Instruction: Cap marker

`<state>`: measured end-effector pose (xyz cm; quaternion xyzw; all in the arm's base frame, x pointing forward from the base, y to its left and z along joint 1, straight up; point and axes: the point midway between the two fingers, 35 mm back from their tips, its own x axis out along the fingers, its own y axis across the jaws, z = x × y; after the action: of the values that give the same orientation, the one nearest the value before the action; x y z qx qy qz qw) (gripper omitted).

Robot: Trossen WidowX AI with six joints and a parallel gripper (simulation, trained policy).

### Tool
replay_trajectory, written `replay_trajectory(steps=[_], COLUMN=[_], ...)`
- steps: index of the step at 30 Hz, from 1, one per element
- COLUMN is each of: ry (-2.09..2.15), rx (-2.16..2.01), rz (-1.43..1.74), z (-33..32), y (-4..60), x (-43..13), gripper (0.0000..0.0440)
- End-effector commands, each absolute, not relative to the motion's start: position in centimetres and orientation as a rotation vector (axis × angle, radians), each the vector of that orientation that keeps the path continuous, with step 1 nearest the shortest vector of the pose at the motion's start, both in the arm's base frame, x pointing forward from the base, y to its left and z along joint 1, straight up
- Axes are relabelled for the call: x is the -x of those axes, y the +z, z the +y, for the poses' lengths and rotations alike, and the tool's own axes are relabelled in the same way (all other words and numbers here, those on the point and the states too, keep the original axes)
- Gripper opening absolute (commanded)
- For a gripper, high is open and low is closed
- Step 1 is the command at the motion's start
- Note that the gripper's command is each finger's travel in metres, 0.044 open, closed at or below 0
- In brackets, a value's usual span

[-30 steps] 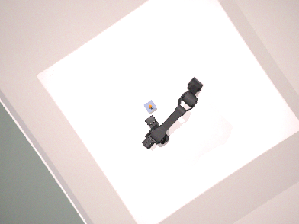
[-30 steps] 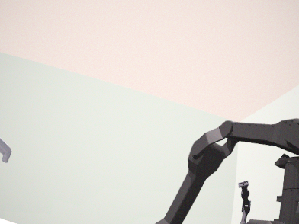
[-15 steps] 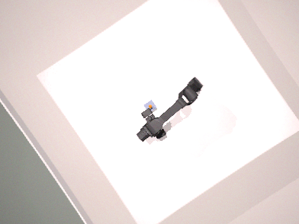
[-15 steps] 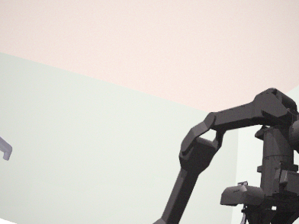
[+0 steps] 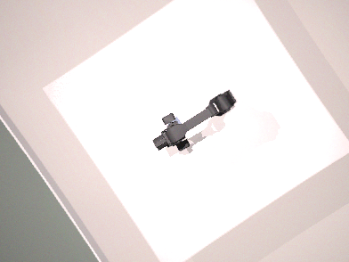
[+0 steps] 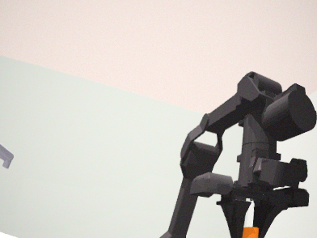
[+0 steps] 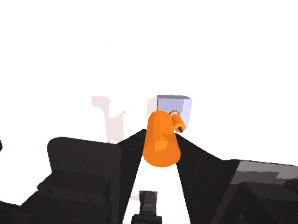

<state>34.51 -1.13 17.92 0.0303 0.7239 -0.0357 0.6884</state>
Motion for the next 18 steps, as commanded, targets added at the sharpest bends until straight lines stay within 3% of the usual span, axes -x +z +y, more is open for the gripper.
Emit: replay_trajectory(steps=[1,18], ry=[-0.092,-0.103], rx=[-0.087,-0.128], rz=[1.619,1.653], z=[-2.7,-4.5], y=[18.3,17.3], x=[-34.0,-32.7], gripper=[0.0004,0.0000])
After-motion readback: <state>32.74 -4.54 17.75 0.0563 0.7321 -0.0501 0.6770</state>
